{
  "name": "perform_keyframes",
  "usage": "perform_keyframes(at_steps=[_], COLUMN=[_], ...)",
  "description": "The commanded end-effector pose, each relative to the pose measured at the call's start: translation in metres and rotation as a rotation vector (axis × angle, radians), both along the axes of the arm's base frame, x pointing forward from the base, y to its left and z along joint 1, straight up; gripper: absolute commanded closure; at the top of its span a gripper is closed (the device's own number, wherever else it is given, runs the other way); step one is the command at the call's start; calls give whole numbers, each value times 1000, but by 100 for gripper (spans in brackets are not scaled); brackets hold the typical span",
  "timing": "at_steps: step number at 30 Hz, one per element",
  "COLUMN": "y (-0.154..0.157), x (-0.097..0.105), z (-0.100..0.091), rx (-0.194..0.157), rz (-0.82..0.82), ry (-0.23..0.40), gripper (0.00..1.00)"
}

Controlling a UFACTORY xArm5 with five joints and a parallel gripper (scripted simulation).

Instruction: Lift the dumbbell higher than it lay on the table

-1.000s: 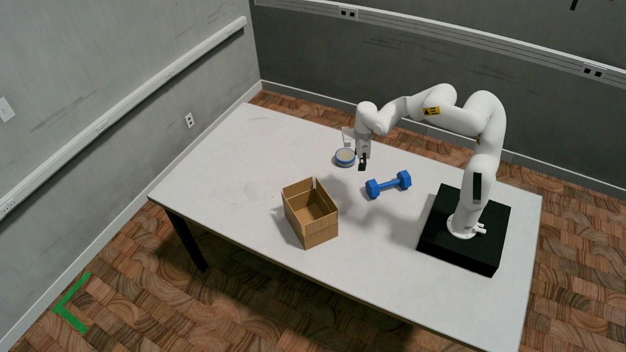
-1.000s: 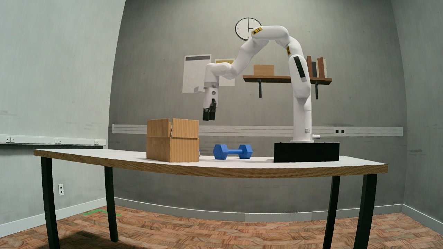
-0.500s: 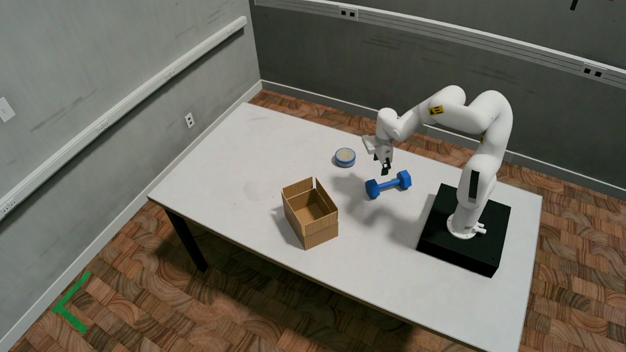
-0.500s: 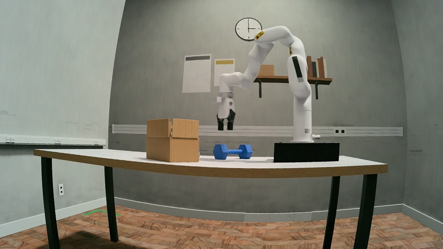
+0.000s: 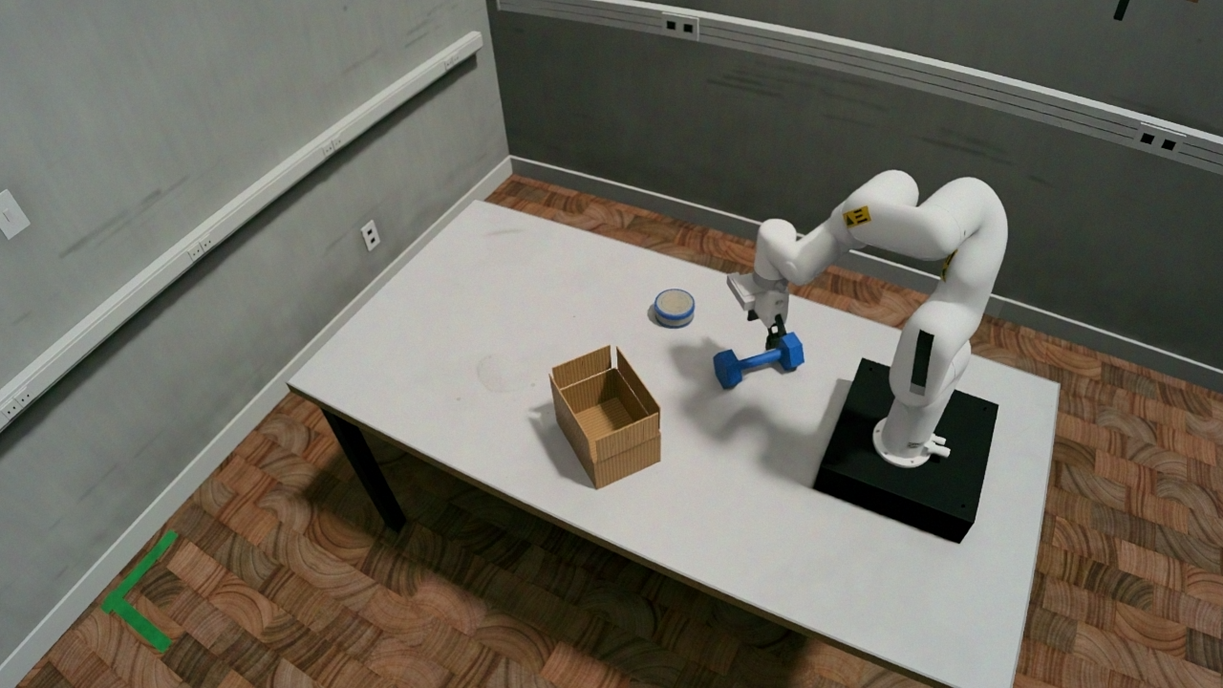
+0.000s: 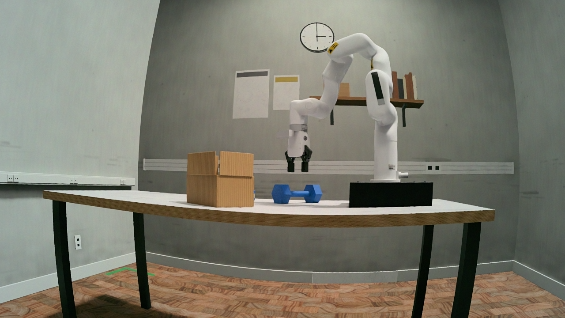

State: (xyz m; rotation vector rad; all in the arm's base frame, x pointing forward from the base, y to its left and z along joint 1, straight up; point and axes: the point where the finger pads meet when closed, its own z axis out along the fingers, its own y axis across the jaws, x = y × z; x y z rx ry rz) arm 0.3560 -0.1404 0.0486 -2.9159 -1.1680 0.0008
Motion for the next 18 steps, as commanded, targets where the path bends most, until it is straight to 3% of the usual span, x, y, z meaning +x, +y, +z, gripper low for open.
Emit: perform_keyframes(at_steps=[1, 3, 7, 9, 12, 18], y=[-1, -1, -2, -2, -1, -1], x=[1, 0, 1, 1, 0, 0], z=[-26, -47, -71, -71, -93, -98], rx=[0, 0, 0, 0, 0, 0], rz=[1, 1, 1, 1, 1, 1], ry=[-1, -1, -1, -1, -1, -1], gripper=[0, 0, 0, 0, 0, 0])
